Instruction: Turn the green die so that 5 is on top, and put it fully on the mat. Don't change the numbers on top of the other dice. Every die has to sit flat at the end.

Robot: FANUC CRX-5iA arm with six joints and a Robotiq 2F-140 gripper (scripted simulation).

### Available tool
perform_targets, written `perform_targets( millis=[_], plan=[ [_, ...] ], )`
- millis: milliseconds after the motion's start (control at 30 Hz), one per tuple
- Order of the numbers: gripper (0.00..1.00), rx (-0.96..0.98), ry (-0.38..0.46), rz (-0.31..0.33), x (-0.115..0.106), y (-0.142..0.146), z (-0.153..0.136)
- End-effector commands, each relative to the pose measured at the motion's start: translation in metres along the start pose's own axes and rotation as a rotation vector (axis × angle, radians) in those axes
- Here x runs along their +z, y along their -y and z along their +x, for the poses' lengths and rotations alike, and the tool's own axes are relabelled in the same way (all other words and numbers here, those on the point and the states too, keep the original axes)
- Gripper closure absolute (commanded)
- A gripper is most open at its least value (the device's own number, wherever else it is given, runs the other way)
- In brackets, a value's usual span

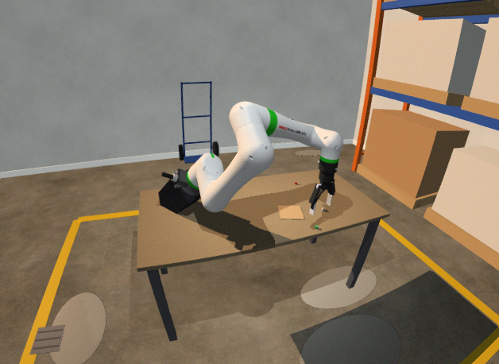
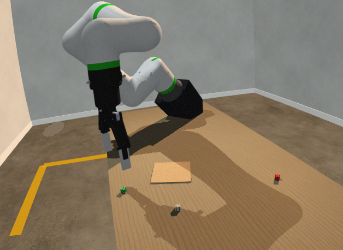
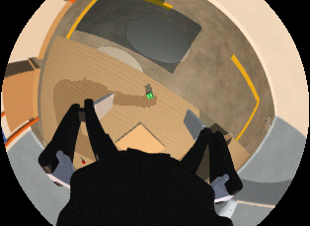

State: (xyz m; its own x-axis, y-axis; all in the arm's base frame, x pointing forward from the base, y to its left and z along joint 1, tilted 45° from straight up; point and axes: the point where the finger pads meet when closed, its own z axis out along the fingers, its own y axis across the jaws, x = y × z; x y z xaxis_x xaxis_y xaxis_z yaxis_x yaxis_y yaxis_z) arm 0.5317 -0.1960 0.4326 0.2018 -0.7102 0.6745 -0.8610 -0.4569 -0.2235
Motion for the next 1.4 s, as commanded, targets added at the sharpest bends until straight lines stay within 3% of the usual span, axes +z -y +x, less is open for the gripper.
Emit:
perform_targets(
  millis=[0, 33, 1367],
  plan=[
    [0.00, -0.100, 0.011, 0.002, 0.001, 0.000, 0.000],
    [0.00, -0.197, 0.011, 0.002, 0.002, 0.000, 0.000],
    [0.00, -1.324, 0.009, 0.008, 0.016, -0.001, 0.002]
  ],
)
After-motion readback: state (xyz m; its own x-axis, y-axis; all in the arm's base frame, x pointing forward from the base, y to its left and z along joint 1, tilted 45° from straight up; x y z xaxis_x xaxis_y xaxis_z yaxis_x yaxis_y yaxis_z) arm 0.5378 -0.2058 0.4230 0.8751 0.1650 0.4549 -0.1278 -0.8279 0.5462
